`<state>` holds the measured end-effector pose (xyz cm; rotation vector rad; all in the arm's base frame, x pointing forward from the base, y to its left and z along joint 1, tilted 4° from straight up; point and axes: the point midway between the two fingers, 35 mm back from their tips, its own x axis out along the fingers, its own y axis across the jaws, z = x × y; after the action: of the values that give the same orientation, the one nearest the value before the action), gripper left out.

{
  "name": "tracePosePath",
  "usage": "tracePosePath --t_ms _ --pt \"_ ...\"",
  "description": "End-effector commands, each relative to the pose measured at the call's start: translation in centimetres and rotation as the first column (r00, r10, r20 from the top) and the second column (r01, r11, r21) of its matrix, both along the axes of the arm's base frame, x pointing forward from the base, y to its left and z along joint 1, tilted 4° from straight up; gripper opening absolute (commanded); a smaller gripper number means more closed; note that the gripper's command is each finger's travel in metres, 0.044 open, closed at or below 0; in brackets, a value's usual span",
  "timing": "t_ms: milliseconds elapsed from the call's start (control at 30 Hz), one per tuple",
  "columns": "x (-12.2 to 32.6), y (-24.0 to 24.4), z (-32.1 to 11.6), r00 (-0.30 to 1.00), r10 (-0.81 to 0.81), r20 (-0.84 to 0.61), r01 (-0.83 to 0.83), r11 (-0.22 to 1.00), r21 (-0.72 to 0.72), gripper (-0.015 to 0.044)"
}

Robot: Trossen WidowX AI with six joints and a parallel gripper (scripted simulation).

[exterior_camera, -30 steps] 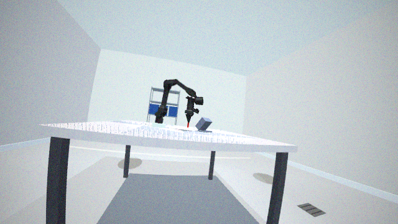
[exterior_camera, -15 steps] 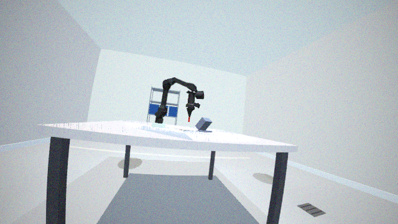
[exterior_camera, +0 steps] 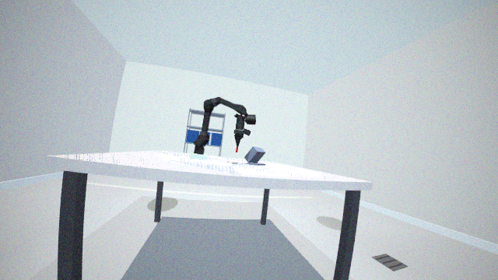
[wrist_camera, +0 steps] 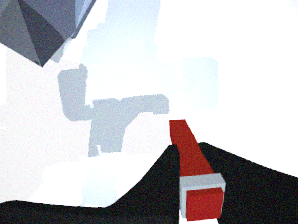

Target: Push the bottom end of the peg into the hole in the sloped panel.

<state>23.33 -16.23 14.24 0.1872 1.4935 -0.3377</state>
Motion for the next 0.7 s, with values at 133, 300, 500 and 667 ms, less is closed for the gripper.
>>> tracePosePath --t_ms 133,300,500,667 --pt "0.4 0.5 -0.1 0.999 0.029 -0.017 -0.029 0.999 -0.032 0.0000" --pt "0.7 0.8 -0.2 0.998 0.049 -0.027 -0.050 0.998 -0.049 0.0000" --pt "1.1 1.2 -0.3 0.997 0.073 -0.038 -0.075 0.995 -0.071 0.0000" --pt "1.3 1.5 -0.3 0.995 0.093 -0.047 -0.097 0.991 -0.089 0.0000"
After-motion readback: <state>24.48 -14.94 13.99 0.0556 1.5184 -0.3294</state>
